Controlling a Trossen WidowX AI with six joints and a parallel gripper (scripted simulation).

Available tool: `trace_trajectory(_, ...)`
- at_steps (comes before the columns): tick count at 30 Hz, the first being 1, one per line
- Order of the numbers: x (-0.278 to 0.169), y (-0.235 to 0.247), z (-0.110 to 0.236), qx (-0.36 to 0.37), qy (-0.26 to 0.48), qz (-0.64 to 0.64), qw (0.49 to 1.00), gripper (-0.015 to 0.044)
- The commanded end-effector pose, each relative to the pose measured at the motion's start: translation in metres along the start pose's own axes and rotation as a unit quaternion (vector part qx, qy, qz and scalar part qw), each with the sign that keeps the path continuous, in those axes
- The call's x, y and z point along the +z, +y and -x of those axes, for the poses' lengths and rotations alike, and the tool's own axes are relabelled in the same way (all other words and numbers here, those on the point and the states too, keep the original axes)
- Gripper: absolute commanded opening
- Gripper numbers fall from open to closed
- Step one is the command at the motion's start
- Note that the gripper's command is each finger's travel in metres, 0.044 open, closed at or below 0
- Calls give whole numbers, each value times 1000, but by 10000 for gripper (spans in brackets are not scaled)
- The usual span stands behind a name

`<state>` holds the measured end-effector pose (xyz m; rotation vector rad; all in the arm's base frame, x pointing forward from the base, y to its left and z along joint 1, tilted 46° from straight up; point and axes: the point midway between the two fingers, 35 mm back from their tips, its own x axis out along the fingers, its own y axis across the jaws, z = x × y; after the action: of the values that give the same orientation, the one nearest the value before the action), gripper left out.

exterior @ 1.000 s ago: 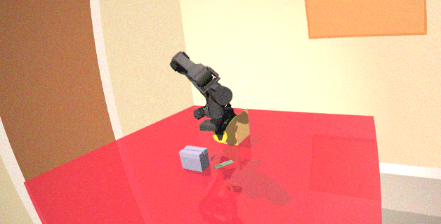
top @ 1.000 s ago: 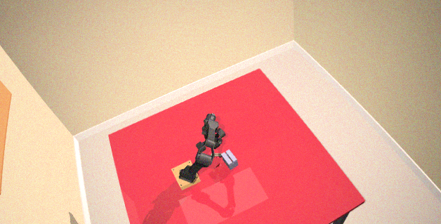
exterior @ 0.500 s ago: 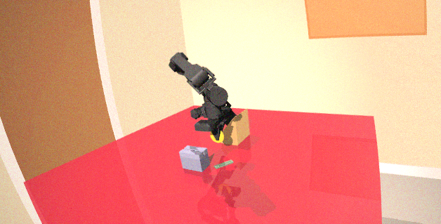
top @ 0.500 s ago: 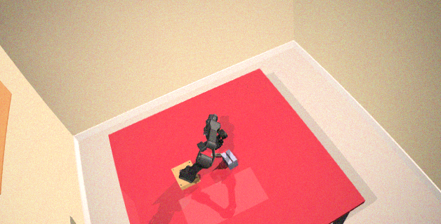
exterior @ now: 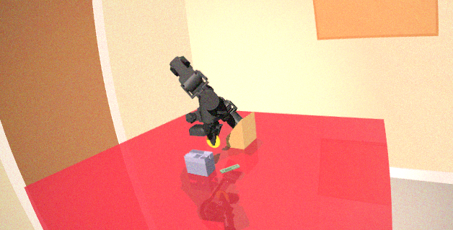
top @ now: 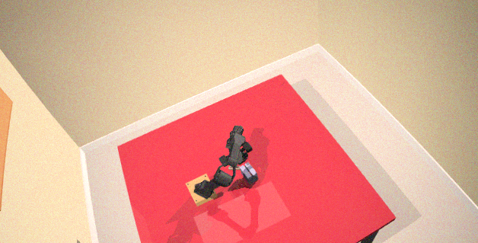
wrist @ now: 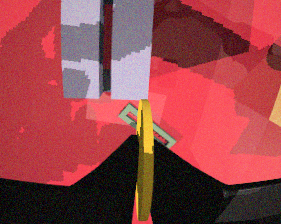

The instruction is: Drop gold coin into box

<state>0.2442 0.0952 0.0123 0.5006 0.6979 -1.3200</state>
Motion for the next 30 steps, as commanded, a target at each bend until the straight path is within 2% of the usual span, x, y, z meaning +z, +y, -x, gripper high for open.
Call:
trace_trajectory(1,11,5,0,0,-1,0,1000,0)
trace_trajectory(21,59,23,-1,-1,-7,-1,1000,0)
trace_trajectory(30,54,22,-1,0,-5,-2,1000,0)
